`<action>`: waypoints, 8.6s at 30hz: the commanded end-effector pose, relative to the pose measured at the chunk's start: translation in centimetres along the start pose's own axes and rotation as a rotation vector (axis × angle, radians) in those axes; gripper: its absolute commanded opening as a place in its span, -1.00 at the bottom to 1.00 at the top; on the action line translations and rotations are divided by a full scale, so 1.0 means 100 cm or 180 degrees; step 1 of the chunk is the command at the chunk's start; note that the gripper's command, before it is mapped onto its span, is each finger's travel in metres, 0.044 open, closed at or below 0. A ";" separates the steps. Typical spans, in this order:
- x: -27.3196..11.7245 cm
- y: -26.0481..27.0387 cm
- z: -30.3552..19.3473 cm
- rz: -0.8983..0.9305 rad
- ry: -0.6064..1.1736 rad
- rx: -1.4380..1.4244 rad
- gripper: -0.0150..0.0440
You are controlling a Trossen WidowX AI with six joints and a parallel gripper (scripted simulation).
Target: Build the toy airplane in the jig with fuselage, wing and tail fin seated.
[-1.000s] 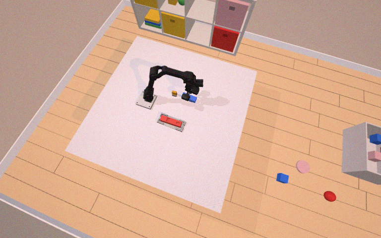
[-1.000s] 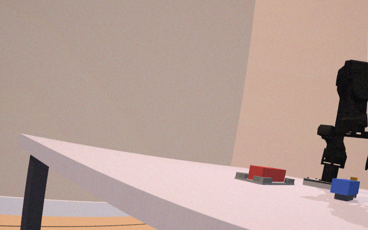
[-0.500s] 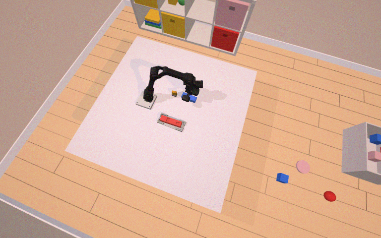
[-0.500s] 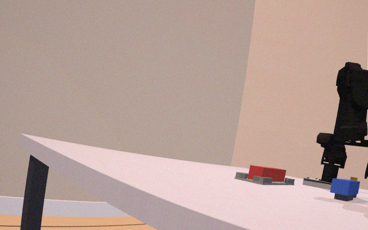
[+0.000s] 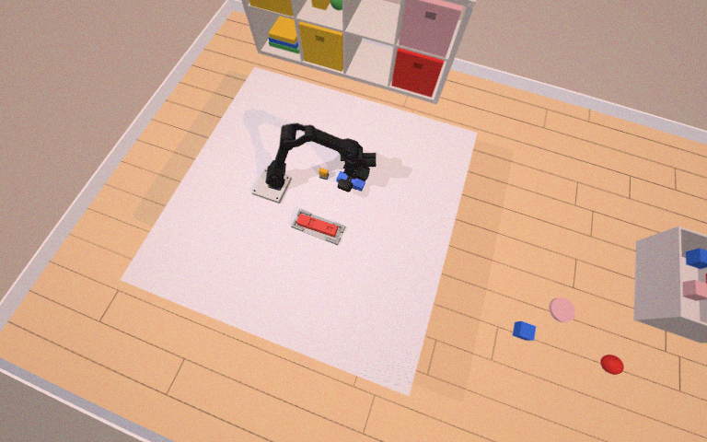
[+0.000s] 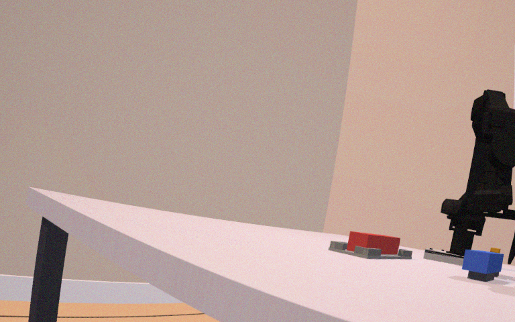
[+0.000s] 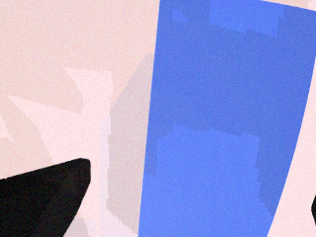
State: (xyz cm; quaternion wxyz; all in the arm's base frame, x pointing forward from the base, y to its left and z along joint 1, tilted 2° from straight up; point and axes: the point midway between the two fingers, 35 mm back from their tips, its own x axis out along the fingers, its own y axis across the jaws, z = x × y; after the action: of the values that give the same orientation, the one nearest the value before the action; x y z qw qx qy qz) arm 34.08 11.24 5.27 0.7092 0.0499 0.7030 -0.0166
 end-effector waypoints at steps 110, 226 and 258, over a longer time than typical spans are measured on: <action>-0.099 -0.129 -0.003 -0.0046 -0.0011 0.2044 -0.49; -0.032 -0.268 -0.080 -0.0074 -0.0026 0.4794 -0.12; -0.118 -0.266 -0.077 -0.0083 -0.0031 0.4810 1.00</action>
State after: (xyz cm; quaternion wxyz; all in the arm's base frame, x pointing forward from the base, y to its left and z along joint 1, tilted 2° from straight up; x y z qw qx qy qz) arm 23.87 -15.08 14.64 0.4889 0.5155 0.4946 -0.5006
